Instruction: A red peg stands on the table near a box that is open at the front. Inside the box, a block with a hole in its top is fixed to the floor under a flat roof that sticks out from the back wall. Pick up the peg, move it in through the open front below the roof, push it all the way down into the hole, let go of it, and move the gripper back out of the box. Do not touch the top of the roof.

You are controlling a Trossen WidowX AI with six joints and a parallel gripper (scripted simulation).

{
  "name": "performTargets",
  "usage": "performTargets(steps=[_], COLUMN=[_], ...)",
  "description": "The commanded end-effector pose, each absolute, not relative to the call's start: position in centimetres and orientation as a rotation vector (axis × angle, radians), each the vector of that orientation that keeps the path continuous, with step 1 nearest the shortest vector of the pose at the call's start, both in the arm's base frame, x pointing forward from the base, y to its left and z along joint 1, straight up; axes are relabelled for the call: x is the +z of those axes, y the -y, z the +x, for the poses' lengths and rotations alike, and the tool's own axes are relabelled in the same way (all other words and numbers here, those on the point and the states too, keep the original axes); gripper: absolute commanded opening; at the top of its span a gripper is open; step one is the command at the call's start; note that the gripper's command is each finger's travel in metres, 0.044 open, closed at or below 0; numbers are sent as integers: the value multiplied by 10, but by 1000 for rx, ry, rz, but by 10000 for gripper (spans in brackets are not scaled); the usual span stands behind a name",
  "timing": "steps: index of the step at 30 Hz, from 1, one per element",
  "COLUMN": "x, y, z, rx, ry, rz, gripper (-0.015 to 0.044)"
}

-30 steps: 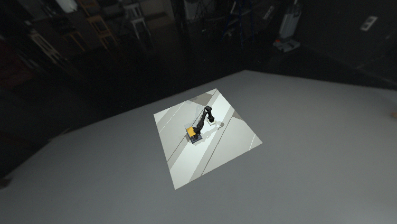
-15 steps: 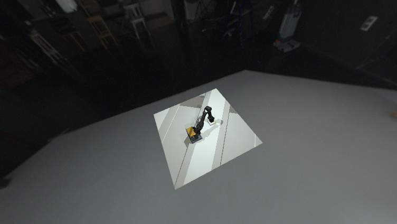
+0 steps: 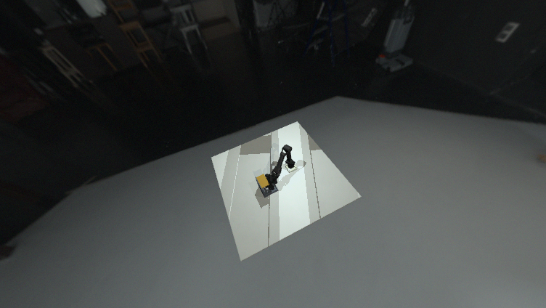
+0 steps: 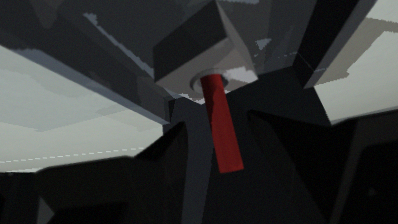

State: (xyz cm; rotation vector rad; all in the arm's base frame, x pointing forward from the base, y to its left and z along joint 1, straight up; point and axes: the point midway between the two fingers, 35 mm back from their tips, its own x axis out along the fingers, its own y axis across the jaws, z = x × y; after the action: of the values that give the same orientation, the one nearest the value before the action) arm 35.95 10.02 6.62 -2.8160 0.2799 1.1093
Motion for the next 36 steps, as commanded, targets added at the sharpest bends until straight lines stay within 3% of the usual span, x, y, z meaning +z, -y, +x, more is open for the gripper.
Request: performTargets(steps=[1, 16, 24, 36], x=[64, 65, 86, 123], y=[-99, -99, -104, -104], z=[347, 302, 288, 255], rx=[1124, 1137, 1142, 1146], ry=[-289, -288, -288, -288], rz=[-2813, -2811, -2807, -2806], gripper=[220, 220, 430, 440])
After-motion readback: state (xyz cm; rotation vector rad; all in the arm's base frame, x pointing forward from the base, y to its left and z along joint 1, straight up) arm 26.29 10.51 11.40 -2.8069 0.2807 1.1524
